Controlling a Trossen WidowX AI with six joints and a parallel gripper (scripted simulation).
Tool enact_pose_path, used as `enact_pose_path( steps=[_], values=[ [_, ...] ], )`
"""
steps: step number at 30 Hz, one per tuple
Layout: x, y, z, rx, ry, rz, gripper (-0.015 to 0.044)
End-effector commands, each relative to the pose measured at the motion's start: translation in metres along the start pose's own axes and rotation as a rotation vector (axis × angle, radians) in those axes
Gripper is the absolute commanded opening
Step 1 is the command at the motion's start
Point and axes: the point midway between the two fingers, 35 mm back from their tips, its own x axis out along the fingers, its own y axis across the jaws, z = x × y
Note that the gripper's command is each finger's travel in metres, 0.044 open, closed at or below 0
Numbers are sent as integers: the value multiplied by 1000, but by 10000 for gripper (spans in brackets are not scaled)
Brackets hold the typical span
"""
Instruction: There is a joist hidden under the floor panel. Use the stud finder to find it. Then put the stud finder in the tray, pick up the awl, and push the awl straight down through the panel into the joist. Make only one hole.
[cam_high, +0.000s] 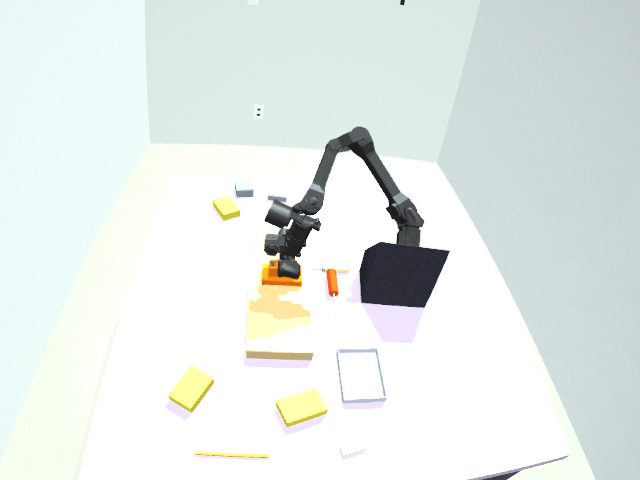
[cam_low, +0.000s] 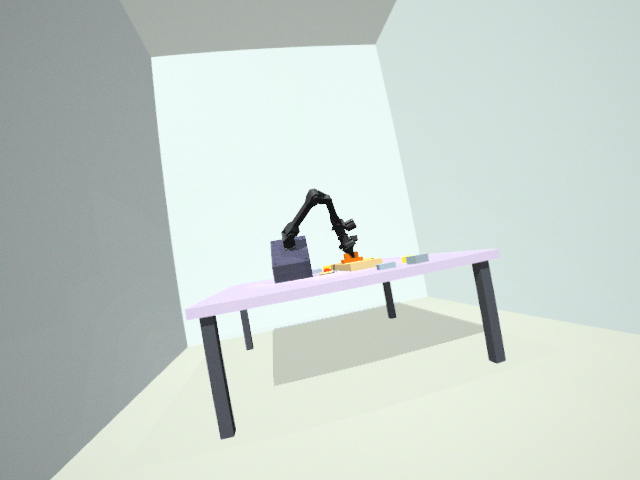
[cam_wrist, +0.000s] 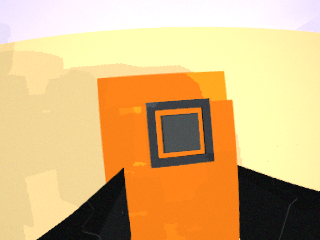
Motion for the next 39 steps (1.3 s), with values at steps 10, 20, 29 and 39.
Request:
enact_pose_path(
  steps=[10, 20, 29, 39],
  values=[
    [0, -19, -1, -2, 2, -2, 0],
    [0, -33, -1, -2, 2, -2, 0],
    [0, -45, -1, -2, 2, -3, 0],
    [0, -59, -1, -2, 2, -3, 0]
  ],
)
